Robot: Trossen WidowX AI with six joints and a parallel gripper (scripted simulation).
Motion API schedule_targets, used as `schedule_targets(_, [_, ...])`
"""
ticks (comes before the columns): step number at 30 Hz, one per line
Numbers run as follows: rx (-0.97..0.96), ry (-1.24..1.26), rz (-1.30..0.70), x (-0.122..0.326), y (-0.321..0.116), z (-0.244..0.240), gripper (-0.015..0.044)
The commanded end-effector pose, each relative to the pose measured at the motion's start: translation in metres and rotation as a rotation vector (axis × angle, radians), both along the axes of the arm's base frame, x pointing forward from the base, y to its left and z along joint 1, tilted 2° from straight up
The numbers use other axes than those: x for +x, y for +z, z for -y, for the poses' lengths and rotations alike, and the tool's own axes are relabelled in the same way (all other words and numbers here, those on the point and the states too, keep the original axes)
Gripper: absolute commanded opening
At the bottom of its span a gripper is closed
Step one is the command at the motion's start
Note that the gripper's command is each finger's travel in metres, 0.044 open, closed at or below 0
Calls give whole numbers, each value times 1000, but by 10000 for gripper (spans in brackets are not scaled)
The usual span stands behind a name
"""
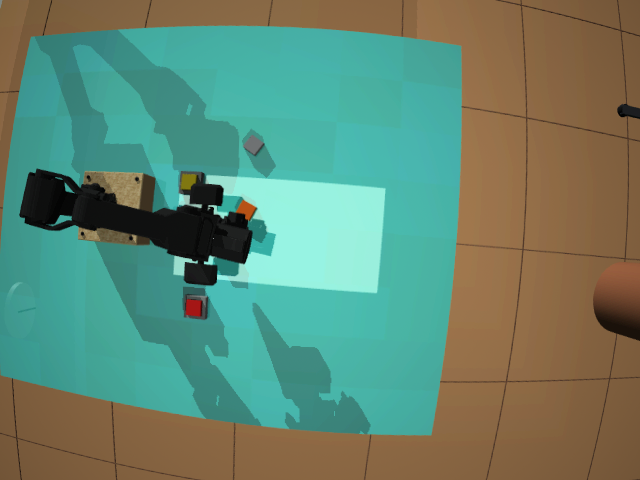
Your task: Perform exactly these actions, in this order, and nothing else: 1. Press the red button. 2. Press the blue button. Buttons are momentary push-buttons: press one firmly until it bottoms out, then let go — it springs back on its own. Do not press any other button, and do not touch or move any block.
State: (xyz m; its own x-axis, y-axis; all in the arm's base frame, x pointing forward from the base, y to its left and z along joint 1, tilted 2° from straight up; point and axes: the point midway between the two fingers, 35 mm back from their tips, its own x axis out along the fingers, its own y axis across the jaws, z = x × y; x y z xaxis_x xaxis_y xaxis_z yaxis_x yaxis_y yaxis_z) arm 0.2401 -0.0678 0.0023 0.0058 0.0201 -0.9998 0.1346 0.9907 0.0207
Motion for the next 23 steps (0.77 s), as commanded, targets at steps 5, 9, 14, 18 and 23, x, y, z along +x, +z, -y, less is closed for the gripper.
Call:
schedule_targets(5, [2,-5,9,30,22,-52,178])
schedule_targets(9, [7,-5,10,43,38,-107,282])
schedule_targets(14, [14,-5,10,42,59,-181,400])
schedule_targets(18, [19,-4,8,30,74,-230,400])
schedule_targets(23, [20,-4,8,29,74,-232,400])
